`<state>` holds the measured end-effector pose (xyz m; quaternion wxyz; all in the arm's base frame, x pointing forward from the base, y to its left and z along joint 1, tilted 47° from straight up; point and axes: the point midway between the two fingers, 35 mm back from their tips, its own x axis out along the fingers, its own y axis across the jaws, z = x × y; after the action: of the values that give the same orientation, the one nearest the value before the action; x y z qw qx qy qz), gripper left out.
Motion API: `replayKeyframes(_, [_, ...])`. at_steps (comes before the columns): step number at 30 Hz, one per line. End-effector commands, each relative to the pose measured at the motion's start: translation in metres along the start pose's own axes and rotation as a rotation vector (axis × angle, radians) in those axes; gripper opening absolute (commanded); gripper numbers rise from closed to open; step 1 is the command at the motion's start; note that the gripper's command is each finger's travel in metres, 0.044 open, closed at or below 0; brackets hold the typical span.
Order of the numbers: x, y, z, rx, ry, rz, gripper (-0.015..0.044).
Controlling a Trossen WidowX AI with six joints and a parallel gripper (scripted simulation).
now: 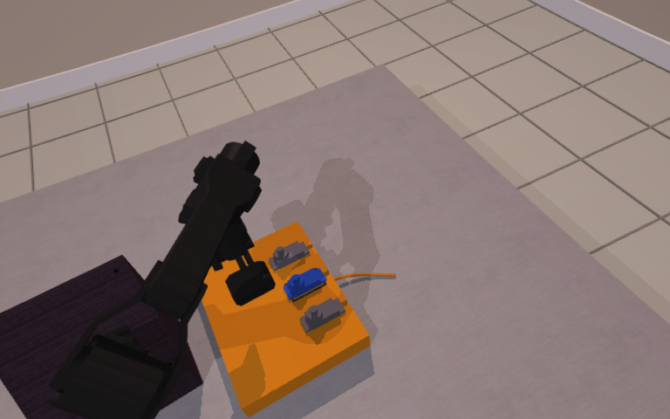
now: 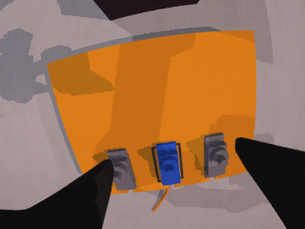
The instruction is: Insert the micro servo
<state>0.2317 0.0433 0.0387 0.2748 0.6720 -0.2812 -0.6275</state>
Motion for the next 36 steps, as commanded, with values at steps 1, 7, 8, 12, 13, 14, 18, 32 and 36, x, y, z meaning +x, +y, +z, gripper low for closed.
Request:
replayKeyframes(1, [0.0, 0.002, 0.006, 0.004, -0.016, 0.003, 0.044])
replayKeyframes(7, [-0.042, 0.002, 0.005, 0.001, -0.004, 0.002, 0.044])
replayKeyframes(8, [-0.044, 0.002, 0.005, 0.001, -0.003, 0.003, 0.044])
replayKeyframes(12, [-0.044, 0.002, 0.005, 0.001, -0.003, 0.003, 0.044])
replayKeyframes(13, [-0.044, 0.002, 0.005, 0.001, -0.003, 0.003, 0.044])
replayKeyframes(14, [-0.044, 0.002, 0.005, 0.001, -0.003, 0.003, 0.044])
replayKeyframes(18, [-0.044, 0.002, 0.005, 0.001, -0.003, 0.003, 0.044])
replayKeyframes(32, [-0.044, 0.002, 0.005, 0.001, -0.003, 0.003, 0.044])
replayKeyframes(36, [-0.044, 0.002, 0.005, 0.001, -0.003, 0.003, 0.044])
